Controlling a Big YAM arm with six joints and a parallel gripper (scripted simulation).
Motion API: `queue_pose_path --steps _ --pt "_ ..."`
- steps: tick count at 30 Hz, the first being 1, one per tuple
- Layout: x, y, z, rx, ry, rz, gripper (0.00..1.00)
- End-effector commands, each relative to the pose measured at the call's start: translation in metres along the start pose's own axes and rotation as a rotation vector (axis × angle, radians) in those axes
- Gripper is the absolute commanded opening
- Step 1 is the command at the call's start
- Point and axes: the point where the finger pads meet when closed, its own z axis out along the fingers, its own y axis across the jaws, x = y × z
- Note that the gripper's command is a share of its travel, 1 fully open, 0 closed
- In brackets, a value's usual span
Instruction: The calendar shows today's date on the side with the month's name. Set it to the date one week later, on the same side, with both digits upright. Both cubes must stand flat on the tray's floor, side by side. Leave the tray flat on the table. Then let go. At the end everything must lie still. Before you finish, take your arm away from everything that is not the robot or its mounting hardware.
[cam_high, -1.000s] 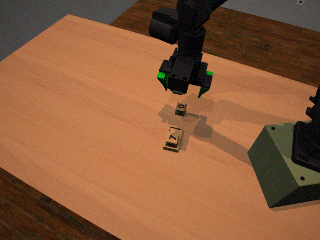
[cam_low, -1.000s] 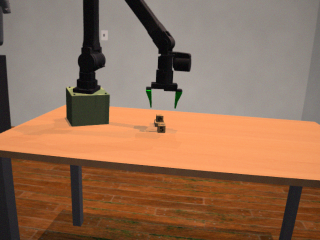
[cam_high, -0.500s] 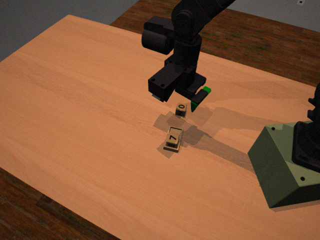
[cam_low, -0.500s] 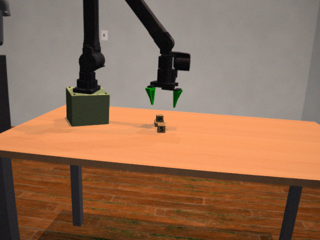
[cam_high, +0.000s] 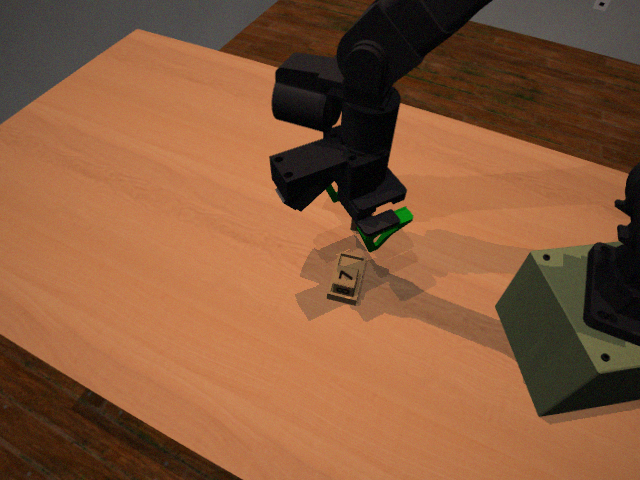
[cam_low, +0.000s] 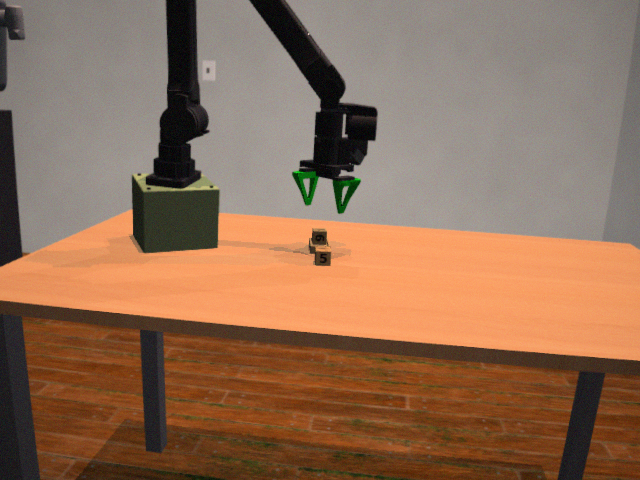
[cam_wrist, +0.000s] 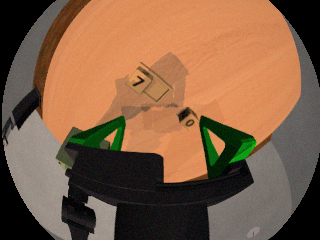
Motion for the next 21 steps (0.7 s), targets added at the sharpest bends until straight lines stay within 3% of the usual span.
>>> queue_pose_path --steps 1,2,3,8,15,21 --pt "-0.007 -0.001 -0.011 0.03 -0.012 0.132 1.0" --pt "-0.023 -0.012 -0.021 0.054 -0.041 0.2 1.0" --pt "-0.024 -0.012 -0.021 0.055 -0.042 0.203 1.0" --pt "-0.021 0.012 -0.012 0.032 -0.022 0.372 1.0" --pt "-0.036 0.017 -0.016 0.04 -0.044 0.547 1.0" --pt "-0.034 0.031 -0.011 0.031 -0.032 0.656 1.0"
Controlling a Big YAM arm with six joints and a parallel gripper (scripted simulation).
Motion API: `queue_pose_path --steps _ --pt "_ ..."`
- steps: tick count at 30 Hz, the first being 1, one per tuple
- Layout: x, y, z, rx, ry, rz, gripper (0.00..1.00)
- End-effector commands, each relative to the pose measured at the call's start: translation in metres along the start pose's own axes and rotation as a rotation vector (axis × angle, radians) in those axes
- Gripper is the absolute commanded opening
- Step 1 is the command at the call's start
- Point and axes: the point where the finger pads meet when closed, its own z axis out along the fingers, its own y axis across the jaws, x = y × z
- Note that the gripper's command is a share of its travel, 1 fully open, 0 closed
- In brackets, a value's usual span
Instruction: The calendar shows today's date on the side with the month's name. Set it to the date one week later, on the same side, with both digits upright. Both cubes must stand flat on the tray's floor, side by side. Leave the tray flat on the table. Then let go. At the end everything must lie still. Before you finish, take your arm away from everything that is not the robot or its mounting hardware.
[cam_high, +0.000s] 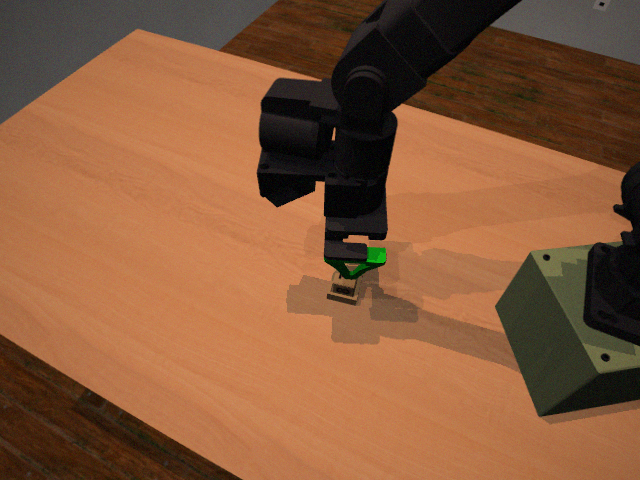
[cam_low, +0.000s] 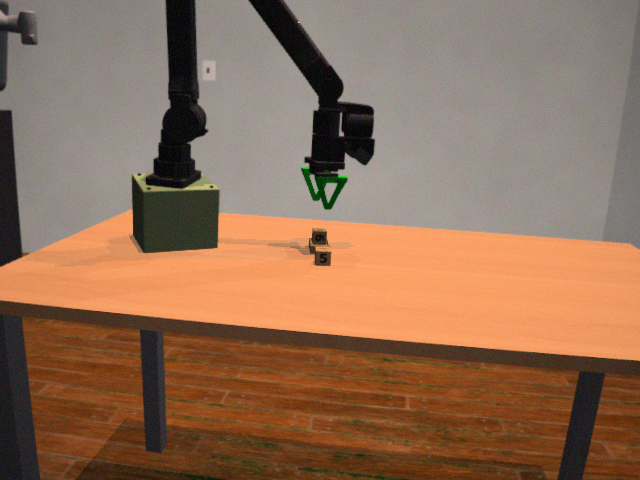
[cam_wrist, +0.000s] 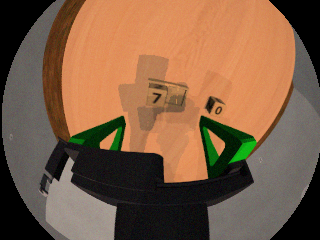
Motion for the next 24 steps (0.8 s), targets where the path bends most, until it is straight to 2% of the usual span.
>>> queue_pose_path --steps 1,3,8,9,24 --pt "-0.0079 0.0065 -0.0101 0.017 -0.039 0.146 1.0" --pt "-0.0162 0.0077 -0.0143 0.017 -0.055 0.183 1.0" --pt "-0.0146 0.0085 -0.0135 0.016 -0.053 0.211 1.0" --pt "-0.014 0.006 -0.0133 0.017 -0.052 0.219 0.46" --pt "-0.014 0.0056 -0.0133 0.016 -0.052 0.22 0.46"
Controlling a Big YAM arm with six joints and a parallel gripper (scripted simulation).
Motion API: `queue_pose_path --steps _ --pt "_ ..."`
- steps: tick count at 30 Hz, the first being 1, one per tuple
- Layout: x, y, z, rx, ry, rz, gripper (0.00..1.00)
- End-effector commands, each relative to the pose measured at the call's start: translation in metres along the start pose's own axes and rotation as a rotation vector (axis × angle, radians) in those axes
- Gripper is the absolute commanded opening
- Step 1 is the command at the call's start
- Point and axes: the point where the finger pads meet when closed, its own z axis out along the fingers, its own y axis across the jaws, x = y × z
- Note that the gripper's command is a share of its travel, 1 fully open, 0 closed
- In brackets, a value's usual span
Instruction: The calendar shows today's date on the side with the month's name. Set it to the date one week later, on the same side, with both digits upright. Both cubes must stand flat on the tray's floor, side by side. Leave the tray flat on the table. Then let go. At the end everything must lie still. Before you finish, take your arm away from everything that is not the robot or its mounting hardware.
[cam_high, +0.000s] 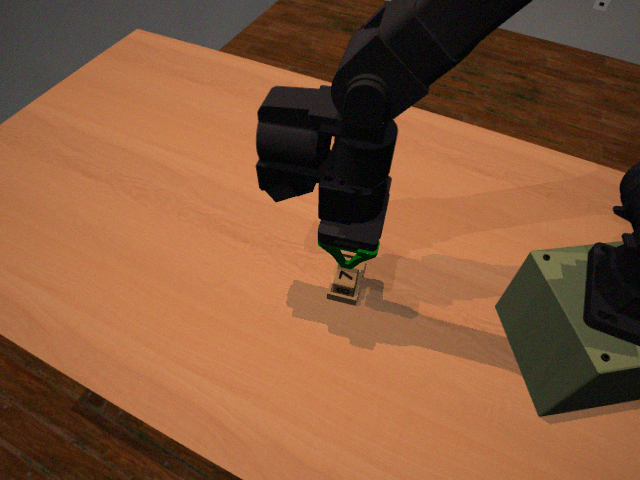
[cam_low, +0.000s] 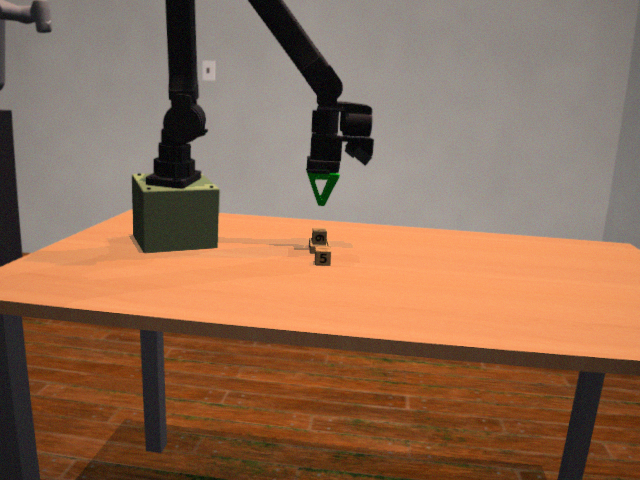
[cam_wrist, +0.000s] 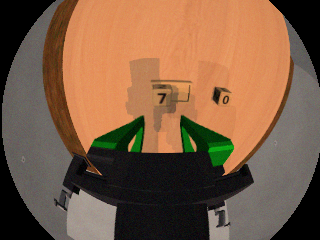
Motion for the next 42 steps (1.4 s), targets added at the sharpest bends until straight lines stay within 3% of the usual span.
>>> queue_pose_path --steps 1,26,32,42 --pt "-0.014 -0.002 -0.013 0.003 -0.053 0.02 0.46" --pt "-0.015 -0.002 -0.012 0.003 -0.057 0.02 0.46" --pt "-0.007 -0.001 0.002 0.004 -0.02 0.019 0.46" --pt "-0.013 -0.003 0.008 0.004 -0.031 0.021 0.46"
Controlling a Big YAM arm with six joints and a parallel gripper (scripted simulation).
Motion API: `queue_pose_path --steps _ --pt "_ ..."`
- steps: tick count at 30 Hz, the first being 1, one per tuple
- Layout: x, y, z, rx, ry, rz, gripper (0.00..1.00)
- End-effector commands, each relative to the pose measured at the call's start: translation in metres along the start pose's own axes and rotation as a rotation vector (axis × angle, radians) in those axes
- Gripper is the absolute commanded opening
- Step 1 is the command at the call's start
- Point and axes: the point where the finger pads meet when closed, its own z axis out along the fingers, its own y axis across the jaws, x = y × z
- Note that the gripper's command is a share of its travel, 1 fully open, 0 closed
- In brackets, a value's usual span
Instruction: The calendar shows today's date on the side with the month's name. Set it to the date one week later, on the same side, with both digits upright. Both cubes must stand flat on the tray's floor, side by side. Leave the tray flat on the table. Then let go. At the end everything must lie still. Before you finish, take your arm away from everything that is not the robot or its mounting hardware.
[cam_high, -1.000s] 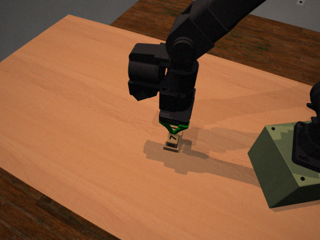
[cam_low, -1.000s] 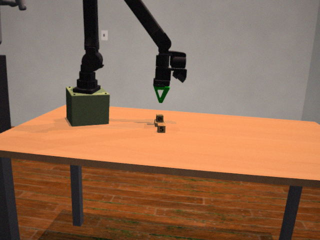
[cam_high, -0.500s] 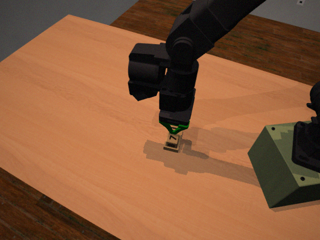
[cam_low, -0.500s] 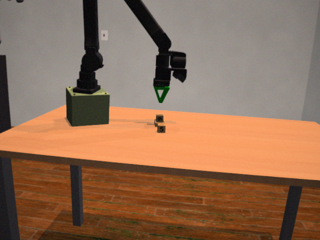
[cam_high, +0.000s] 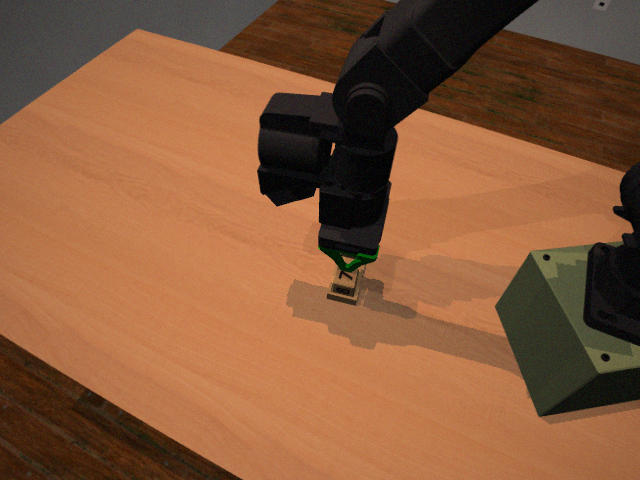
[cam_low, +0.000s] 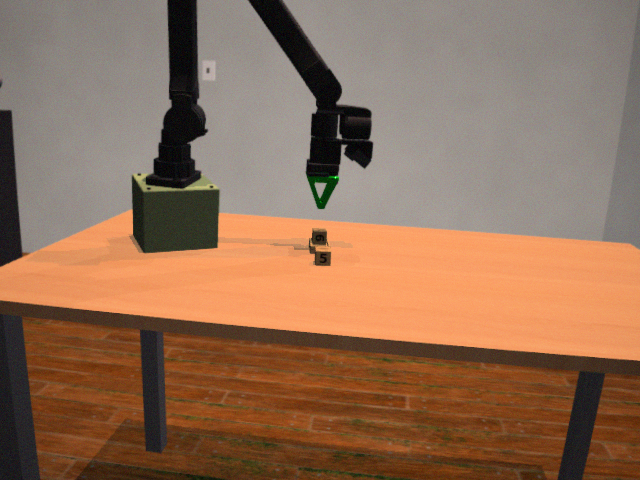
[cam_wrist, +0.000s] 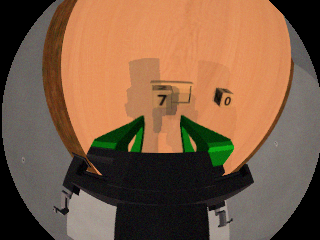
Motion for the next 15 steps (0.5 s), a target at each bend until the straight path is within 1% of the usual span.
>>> queue_pose_path --steps 1,3,6,10,13,15 --pt "-0.01 -0.003 0.004 0.004 -0.021 0.018 0.46" --pt "-0.004 -0.004 0.01 0.004 -0.011 0.018 0.46" --pt "-0.01 -0.003 0.012 0.004 -0.021 0.015 0.46" --pt "-0.004 -0.003 0.021 0.004 -0.01 0.012 0.46" --pt "-0.012 -0.003 0.023 0.004 -0.024 0.01 0.46" --pt "-0.01 -0.003 0.025 0.004 -0.021 0.007 0.46"
